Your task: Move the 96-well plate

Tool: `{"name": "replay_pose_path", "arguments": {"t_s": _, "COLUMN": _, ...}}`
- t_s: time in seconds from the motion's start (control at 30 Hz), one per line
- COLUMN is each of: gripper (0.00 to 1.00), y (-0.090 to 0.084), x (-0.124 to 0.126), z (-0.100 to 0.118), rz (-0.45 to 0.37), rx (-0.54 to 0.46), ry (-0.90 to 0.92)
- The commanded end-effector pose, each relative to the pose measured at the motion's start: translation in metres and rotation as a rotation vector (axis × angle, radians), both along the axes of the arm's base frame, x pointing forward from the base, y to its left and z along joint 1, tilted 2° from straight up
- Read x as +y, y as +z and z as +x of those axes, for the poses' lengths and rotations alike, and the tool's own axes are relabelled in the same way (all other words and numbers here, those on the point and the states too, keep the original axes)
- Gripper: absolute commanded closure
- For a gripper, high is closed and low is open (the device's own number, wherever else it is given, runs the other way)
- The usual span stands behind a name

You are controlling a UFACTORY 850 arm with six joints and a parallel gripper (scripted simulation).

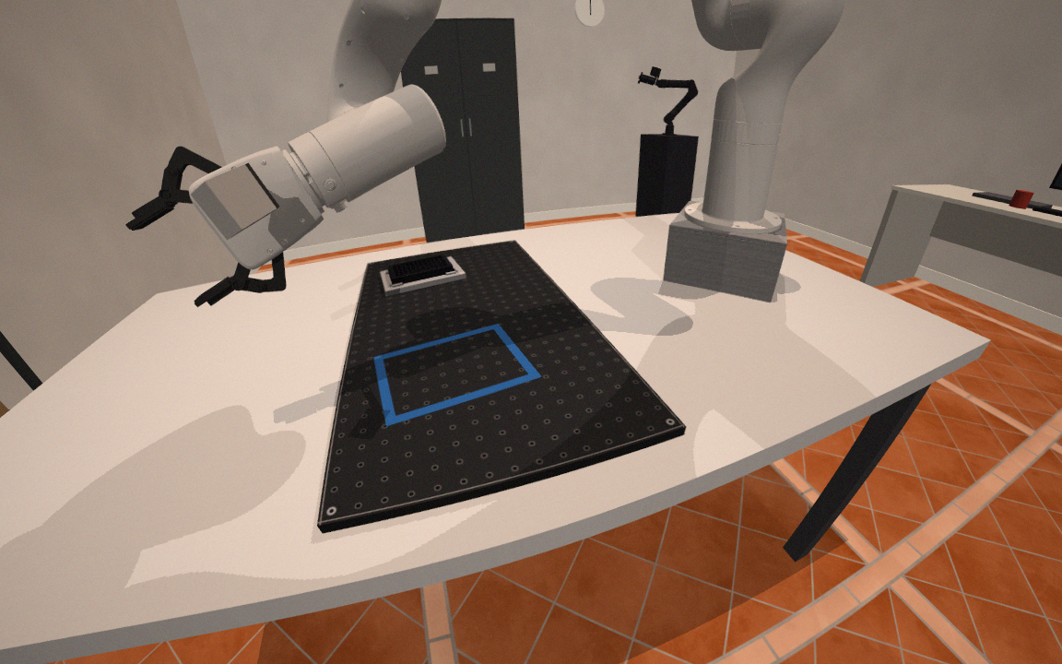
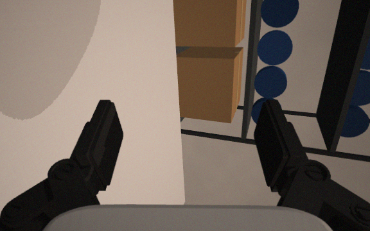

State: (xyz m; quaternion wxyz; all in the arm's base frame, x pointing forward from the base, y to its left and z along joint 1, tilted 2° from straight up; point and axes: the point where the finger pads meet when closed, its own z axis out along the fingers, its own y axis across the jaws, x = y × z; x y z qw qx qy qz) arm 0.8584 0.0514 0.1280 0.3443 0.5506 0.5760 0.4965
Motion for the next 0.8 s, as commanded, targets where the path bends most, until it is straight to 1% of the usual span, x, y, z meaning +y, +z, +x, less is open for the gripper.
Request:
{"name": "replay_pose_path", "arguments": {"t_s": 0.0, "gripper": 0.0, "y": 0.0017, "x": 0.0, "z": 0.0008, "rz": 0.0, "rx": -0.003, "ry": 0.0}}
{"name": "replay_pose_path", "arguments": {"t_s": 0.53, "gripper": 0.0, "y": 0.0017, "x": 0.0, "z": 0.0008, "rz": 0.0, "rx": -0.003, "ry": 0.0}}
{"name": "replay_pose_path", "arguments": {"t_s": 0.63, "gripper": 0.0, "y": -0.003, "x": 0.0073, "z": -0.0077, "rz": -0.076, "rx": -0.007, "ry": 0.065}}
{"name": "replay_pose_path", "arguments": {"t_s": 0.77, "gripper": 0.0, "y": -0.003, "x": 0.0073, "z": -0.0078, "rz": -0.177, "rx": -0.012, "ry": 0.152}}
